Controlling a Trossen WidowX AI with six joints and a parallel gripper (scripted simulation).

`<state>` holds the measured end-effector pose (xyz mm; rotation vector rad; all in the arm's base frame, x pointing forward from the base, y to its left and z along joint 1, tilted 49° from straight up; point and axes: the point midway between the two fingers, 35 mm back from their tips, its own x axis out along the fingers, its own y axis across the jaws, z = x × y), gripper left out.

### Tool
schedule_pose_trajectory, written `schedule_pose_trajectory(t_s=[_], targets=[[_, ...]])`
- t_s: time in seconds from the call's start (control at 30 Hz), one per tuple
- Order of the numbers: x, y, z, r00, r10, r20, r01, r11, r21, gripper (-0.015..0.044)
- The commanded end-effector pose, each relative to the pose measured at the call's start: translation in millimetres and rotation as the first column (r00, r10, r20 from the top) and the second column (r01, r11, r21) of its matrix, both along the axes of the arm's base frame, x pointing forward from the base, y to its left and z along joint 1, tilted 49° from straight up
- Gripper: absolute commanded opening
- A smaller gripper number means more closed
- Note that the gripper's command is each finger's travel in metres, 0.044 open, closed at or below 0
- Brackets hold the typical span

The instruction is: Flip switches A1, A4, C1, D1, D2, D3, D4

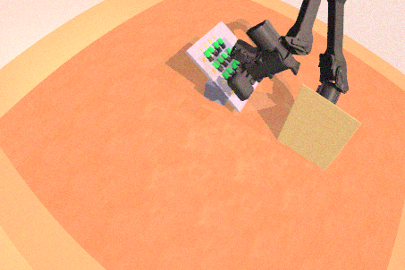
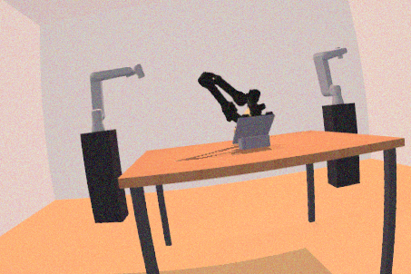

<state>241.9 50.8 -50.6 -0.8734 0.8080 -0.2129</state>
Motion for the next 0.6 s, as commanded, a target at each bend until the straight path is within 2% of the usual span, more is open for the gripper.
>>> schedule_pose_trajectory(t_s=[0.0, 0.27, 0.57], targets=[[0, 0, -1, 1.0, 0.003, -0.002, -0.003, 1.0, 0.001, 0.0], [-2, 4, 1, 1.0, -0.001, -0.005, 0.001, 1.0, 0.005, 0.0], [-42, 33, 35, 1.0, -0.016, -0.022, 0.016, 1.0, 0.0, 0.0]])
